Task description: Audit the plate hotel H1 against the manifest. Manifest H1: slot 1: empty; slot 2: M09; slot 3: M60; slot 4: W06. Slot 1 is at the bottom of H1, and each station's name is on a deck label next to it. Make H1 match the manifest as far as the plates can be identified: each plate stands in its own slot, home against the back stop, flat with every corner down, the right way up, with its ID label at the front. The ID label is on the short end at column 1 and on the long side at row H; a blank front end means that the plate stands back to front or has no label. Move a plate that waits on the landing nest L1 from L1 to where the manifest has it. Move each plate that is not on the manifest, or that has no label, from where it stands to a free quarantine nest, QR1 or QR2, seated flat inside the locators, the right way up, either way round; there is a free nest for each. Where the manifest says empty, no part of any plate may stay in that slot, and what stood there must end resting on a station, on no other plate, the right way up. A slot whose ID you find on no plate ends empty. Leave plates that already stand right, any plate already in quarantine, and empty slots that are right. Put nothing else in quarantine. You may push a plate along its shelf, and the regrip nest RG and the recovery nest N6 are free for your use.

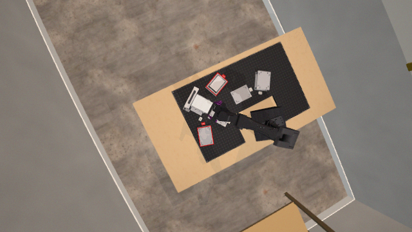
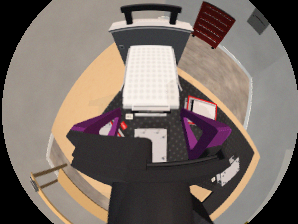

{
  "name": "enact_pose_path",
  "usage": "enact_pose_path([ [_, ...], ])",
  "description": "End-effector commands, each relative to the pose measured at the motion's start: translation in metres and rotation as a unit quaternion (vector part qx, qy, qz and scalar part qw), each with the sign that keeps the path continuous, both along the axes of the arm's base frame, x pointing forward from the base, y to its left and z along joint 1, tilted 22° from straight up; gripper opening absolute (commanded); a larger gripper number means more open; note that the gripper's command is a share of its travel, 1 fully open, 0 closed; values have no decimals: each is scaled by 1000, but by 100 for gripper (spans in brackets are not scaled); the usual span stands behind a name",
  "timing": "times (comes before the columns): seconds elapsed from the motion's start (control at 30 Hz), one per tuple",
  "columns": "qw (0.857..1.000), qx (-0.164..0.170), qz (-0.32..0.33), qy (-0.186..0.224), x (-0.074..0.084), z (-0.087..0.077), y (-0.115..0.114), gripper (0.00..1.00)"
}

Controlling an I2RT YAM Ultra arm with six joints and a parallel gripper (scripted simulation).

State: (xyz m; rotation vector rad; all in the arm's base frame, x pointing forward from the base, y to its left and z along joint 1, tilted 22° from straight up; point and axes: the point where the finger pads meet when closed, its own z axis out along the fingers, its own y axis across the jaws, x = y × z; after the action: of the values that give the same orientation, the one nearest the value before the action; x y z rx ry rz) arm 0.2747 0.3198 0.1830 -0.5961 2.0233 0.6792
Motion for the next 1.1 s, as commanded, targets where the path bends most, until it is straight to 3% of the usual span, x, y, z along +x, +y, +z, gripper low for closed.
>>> enact_pose_path([
  [0.0, 1000, 5, 0, -4, 2, 6, 1, 100],
  [0.57, 1000, 5, -1, -5, 15, 11, 10, 100],
  [0.6, 1000, 5, -1, -5, 15, 11, 10, 86],
  [1.07, 1000, 5, -1, -5, 15, 11, 10, 86],
])
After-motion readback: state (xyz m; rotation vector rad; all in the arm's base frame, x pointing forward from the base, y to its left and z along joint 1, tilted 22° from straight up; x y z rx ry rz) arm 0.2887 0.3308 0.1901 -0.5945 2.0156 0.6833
